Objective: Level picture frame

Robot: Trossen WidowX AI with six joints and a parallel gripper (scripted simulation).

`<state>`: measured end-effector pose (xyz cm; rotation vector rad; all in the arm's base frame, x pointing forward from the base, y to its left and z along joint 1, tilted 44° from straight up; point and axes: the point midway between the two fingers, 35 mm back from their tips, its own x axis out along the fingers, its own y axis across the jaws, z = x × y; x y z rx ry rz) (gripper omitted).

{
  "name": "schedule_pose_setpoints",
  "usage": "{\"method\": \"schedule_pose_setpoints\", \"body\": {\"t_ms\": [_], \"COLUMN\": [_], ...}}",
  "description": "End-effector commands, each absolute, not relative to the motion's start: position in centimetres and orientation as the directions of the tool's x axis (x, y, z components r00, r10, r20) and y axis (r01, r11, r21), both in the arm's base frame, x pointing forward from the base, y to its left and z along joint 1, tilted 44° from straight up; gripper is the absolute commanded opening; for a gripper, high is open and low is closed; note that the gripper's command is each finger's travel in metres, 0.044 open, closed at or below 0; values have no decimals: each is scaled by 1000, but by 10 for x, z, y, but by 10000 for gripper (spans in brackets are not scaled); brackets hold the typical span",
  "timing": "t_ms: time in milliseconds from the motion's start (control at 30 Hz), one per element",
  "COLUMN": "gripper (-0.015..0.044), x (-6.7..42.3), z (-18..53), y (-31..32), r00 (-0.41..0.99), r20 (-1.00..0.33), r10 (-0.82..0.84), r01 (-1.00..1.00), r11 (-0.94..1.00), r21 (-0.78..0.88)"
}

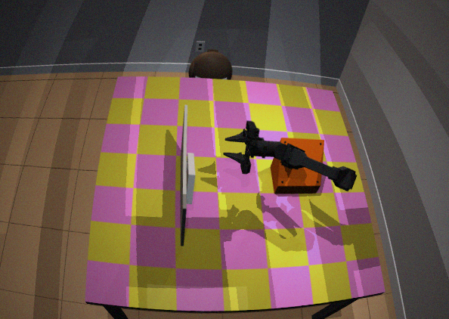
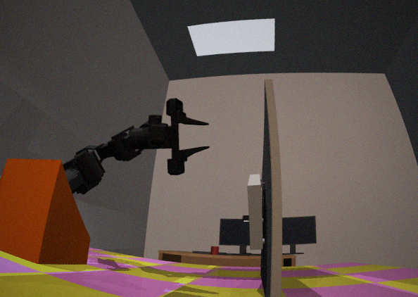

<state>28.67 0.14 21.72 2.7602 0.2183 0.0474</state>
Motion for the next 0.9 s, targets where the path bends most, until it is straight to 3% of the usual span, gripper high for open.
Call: {"method": "schedule_pose_setpoints", "body": {"t_ms": [0,867], "gripper": [260,260], "x": [287,287], "z": [217,212], "y": [2,6], "r00": [987,987], "r20": [3,4], "r10": [164,159], "r01": [151,146], "r11": [-920,-920], "r21": [361,364]}}
